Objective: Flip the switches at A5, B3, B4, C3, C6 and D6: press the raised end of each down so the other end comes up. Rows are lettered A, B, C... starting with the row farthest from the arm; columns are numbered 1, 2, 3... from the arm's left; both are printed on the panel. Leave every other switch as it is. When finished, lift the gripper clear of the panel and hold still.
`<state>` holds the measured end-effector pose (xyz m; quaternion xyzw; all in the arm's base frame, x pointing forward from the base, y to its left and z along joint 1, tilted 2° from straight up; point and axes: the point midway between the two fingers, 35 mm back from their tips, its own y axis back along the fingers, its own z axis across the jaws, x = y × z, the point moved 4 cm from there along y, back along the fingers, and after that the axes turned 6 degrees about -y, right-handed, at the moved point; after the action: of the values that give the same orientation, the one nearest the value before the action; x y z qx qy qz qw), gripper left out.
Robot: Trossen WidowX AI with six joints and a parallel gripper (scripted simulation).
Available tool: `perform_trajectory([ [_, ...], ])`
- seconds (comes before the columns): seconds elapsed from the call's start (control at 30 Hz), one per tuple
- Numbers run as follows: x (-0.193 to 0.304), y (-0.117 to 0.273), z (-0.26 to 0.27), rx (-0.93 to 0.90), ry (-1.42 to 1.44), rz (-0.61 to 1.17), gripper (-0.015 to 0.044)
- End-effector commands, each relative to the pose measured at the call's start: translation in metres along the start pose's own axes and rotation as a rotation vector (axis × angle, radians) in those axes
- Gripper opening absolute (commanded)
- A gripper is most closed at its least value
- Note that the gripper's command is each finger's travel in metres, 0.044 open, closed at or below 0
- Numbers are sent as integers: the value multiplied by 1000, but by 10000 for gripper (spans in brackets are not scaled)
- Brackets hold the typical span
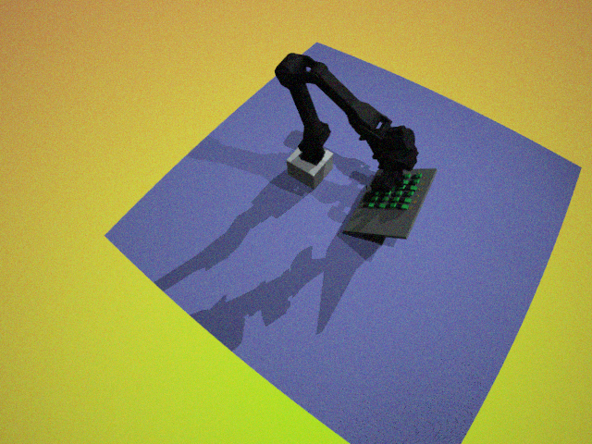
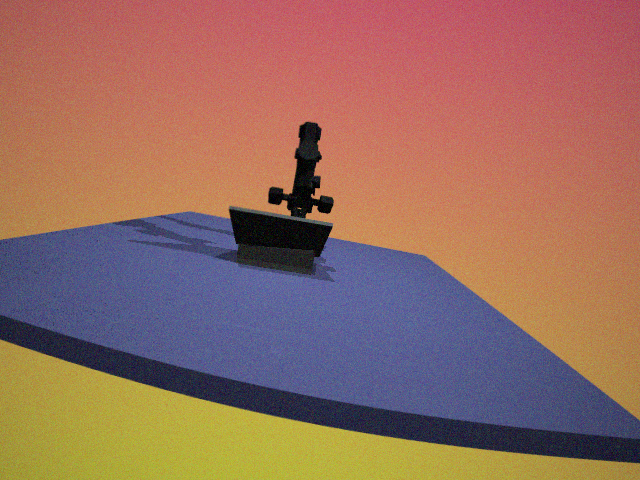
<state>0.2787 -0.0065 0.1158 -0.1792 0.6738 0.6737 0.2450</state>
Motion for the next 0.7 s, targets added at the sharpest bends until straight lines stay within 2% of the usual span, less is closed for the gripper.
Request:
perform_trajectory([
  [0.0,1,-1,-1,5,-5,2,0],
  [0.67,1,-3,-1,5,-5,2,0],
])
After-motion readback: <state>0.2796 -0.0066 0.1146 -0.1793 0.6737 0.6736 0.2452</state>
